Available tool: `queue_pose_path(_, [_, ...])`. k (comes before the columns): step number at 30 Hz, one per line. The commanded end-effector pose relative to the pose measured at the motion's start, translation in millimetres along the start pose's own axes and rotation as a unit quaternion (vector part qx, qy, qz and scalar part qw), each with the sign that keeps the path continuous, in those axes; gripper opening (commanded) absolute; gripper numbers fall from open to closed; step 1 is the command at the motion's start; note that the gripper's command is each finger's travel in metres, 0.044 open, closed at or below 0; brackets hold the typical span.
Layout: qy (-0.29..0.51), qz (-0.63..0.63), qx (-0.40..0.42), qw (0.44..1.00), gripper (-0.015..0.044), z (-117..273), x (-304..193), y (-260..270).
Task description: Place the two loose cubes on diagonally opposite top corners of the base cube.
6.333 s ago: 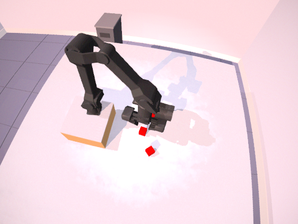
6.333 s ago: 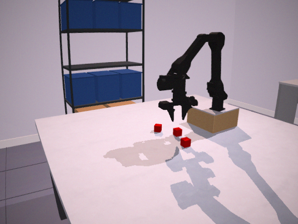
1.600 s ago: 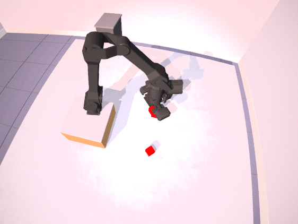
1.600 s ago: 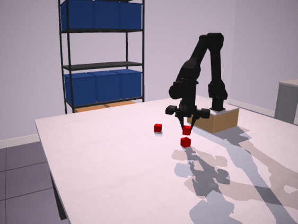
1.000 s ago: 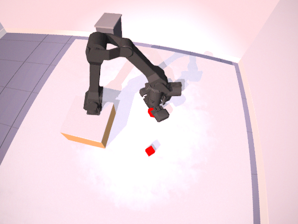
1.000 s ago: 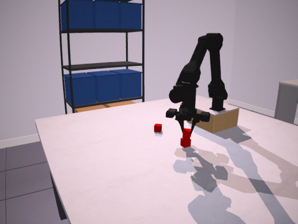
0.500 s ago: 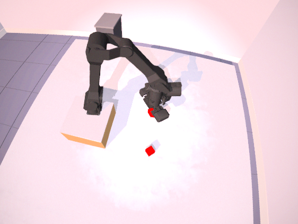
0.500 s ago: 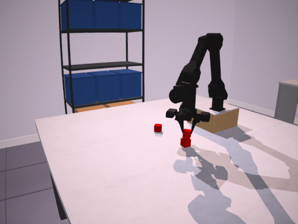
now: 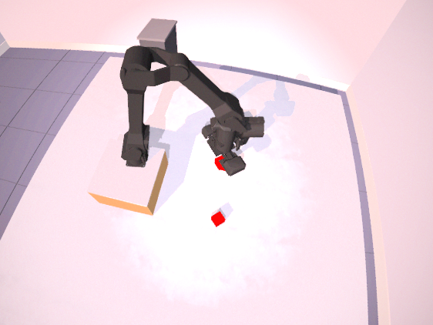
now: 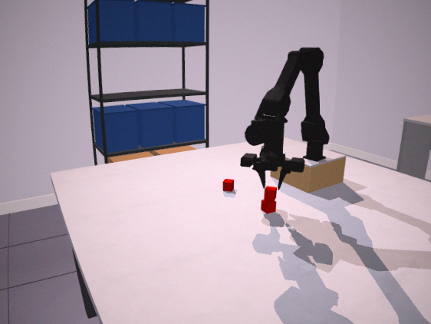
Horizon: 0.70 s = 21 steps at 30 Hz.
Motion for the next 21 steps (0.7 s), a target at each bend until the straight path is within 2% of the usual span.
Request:
queue_pose_path(1, [-0.005, 0.000, -0.001, 1.000, 0.0205, 8.1, 2.6, -0.5])
queue_pose_path(14, [-0.005, 0.000, -0.001, 1.000, 0.0205, 19.0, 2.6, -0.4])
queue_pose_path(15, [-0.002, -0.005, 0.000, 1.000, 0.0231, 16.5, 0.7, -1.4])
queue_pose_path(17, [-0.002, -0.046, -0.001, 0.999, 0.0265, 19.0, 0.7, -11.8])
queue_pose_path(21, [-0.003, -0.170, -0.002, 0.986, 0.0265, 26.8, -2.1, -43.8])
Point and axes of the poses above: the point midway between the two fingers, 35 mm back from their tips, its own z axis back along the fingers, its own y axis across the jaws, x = y × z, the point moved 4 cm from there along z, back along the fingers, and after that the axes turned 11 degrees about -z, right-handed, at the moved point
